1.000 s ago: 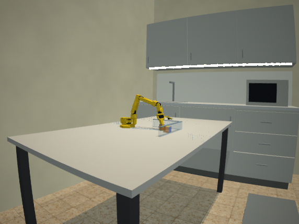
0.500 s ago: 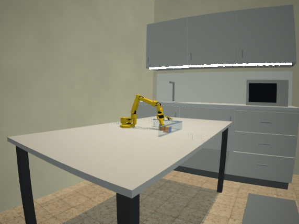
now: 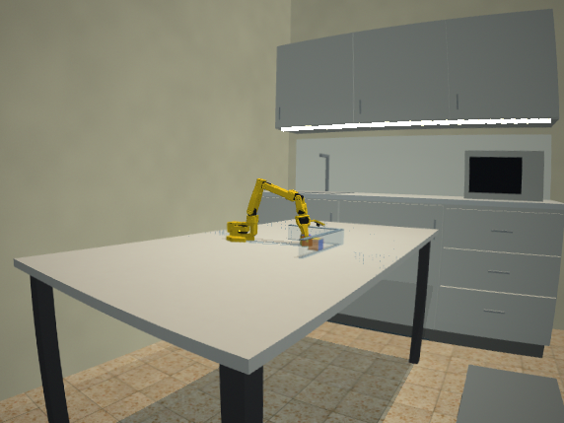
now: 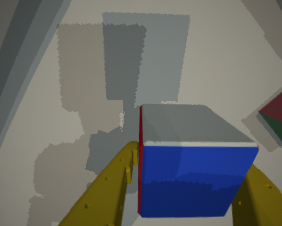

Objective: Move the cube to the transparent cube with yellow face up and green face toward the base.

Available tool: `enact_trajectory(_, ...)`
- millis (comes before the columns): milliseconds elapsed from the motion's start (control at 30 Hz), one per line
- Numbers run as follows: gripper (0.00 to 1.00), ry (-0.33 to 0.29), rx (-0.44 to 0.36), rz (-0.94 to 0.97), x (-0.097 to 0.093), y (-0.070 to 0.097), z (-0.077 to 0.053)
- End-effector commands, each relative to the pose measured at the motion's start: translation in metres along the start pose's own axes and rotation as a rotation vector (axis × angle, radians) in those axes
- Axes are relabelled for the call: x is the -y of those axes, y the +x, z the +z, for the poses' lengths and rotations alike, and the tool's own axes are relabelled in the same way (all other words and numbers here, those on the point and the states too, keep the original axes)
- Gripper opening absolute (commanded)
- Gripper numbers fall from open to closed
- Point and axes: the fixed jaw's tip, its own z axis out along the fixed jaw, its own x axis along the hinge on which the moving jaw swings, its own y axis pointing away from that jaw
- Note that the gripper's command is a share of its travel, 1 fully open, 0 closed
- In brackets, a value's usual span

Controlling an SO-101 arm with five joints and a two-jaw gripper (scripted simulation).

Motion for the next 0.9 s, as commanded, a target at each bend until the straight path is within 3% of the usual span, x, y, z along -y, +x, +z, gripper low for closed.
enact_trajectory(0,0.26,0.023,0.052,0.0,0.0056,-0.009,-0.0096)
enact_trajectory(867,0.22,0.024,0.051,0.0,0.0079,-0.009,-0.0096)
